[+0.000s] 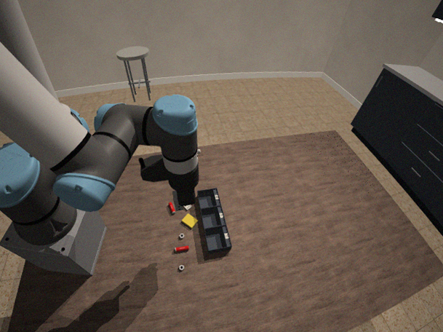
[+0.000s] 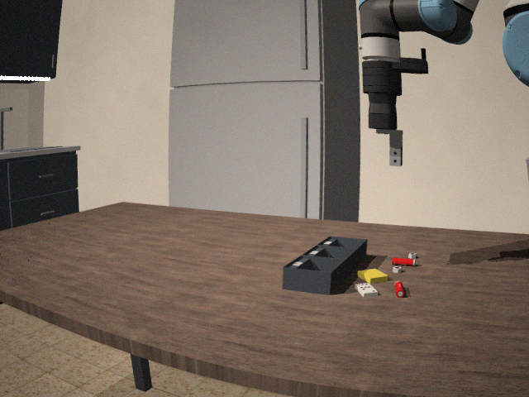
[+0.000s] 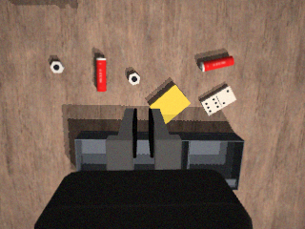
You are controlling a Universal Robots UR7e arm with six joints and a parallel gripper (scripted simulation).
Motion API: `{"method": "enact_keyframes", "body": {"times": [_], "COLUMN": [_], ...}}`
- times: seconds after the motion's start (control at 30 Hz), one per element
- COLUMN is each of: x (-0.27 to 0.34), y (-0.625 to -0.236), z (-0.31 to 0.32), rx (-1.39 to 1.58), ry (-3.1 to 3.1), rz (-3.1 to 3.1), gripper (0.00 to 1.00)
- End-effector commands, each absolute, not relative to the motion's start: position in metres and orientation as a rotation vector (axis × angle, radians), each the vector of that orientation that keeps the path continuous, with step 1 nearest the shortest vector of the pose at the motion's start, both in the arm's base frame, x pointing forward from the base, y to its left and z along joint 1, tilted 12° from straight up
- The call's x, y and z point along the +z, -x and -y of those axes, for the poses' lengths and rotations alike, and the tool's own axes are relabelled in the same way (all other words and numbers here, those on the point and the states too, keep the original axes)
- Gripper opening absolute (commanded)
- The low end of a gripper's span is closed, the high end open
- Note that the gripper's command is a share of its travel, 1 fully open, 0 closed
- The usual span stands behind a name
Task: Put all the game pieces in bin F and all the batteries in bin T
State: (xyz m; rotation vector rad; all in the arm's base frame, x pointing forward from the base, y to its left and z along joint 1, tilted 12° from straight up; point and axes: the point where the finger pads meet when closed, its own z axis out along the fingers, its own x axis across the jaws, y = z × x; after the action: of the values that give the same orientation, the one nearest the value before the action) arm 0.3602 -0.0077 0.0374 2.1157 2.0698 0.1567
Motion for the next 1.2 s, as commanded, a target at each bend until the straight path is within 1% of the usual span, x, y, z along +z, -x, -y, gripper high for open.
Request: {"method": "enact_keyframes", "body": {"times": [0.0,0.17,0.23,0.73,0.8,0.87,1.17], "x": [0.038,0.014,0.014,-0.051,-0.051,-0.065,-0.066], "y": [-0.360,-0.392,-0.392,-0.481,-0.481,-0.500,-0.502], "z": [0.008,0.021,0.021,0.059,0.059,0.067,0.068], "rx": [0.157,0.130,0.130,0.064,0.064,0.049,0.011], "ry": [-2.115,-1.893,-1.893,-1.380,-1.380,-1.260,-0.953], "rz": [-2.070,-2.263,-2.263,-2.601,-2.601,-2.660,-2.782], "gripper": [0.31,0.31,0.31,0.31,0.31,0.31,0.31]}}
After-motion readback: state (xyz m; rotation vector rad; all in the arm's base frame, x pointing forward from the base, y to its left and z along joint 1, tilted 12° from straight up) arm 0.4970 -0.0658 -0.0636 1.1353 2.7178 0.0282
